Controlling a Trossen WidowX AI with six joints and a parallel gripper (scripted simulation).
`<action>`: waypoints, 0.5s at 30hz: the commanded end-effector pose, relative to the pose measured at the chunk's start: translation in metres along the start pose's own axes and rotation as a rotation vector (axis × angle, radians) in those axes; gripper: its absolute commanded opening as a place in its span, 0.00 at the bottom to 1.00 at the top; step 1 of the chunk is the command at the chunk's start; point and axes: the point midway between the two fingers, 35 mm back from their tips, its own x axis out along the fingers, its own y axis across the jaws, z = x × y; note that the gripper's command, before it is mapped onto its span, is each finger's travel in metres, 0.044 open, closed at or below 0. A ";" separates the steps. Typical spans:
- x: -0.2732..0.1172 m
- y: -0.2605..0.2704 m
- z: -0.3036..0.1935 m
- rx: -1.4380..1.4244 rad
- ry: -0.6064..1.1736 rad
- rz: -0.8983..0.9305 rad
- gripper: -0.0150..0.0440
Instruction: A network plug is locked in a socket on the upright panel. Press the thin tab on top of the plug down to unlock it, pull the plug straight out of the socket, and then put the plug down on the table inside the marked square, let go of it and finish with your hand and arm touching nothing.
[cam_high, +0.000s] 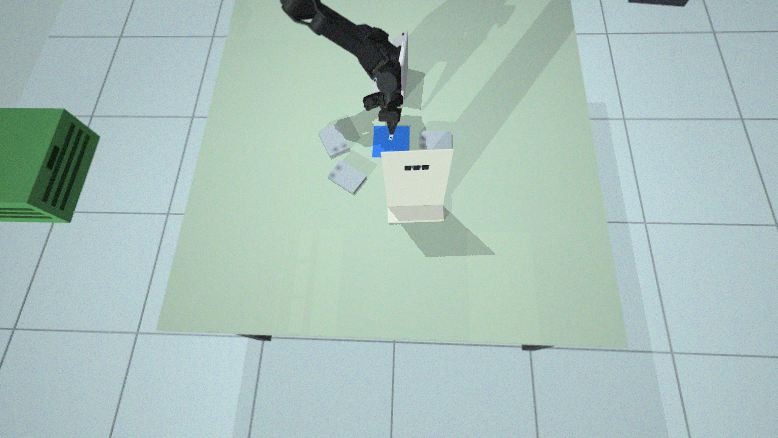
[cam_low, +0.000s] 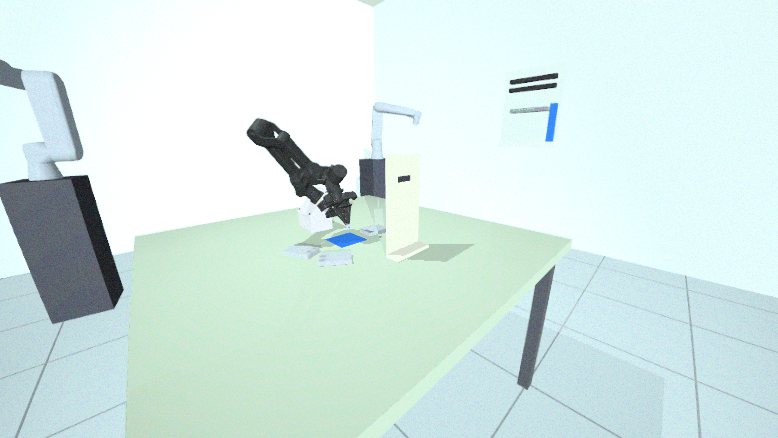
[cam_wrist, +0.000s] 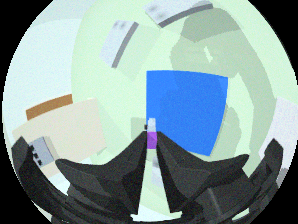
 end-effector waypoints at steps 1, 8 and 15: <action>0.002 -0.003 -0.001 -0.008 0.003 -0.006 0.25; 0.005 -0.005 -0.001 -0.008 0.004 -0.006 0.25; 0.008 -0.007 -0.001 -0.008 0.004 -0.007 0.25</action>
